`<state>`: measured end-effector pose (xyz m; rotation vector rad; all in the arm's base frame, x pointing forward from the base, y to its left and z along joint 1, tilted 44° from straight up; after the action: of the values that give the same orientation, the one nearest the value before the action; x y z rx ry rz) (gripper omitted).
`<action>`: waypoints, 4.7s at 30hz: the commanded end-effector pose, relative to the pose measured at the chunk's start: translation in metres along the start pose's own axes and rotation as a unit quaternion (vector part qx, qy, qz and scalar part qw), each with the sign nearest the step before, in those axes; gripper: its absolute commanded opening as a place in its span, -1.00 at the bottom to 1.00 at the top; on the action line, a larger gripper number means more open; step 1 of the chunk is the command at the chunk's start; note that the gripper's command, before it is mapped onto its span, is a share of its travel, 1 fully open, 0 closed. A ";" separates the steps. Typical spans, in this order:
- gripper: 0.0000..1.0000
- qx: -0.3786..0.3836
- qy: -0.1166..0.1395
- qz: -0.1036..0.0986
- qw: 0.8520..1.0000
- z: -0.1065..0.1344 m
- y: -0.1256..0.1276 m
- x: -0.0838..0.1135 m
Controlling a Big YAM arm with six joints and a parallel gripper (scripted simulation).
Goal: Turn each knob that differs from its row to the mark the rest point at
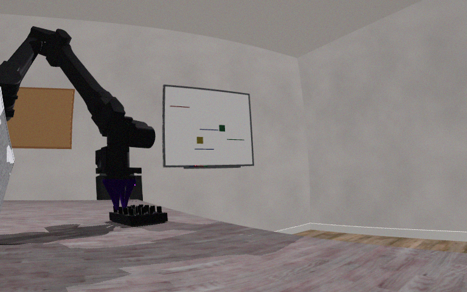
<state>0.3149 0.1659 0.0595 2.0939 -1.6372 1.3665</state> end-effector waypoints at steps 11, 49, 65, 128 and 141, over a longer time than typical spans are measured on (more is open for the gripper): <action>-0.62 0.009 0.004 0.018 1.000 0.001 -0.012 0.034; -0.62 -0.178 0.001 0.007 0.984 0.004 -0.011 0.047; -0.62 -0.365 0.000 0.016 0.931 0.006 -0.026 0.057; -0.62 -0.691 -0.007 0.018 0.723 0.007 -0.038 0.068; -0.62 -0.690 -0.006 0.016 0.724 0.006 -0.038 0.065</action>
<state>0.3384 0.1358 0.1101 1.0785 -1.6852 -0.1157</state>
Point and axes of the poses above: the point where the finger pads meet when closed, its own x axis back along the fingers, its own y axis across the jaws, z = x × y, the point moved 8 cm from there along x, back along the fingers, and after that the axes turned 13 degrees about x, right-handed, at the moved point
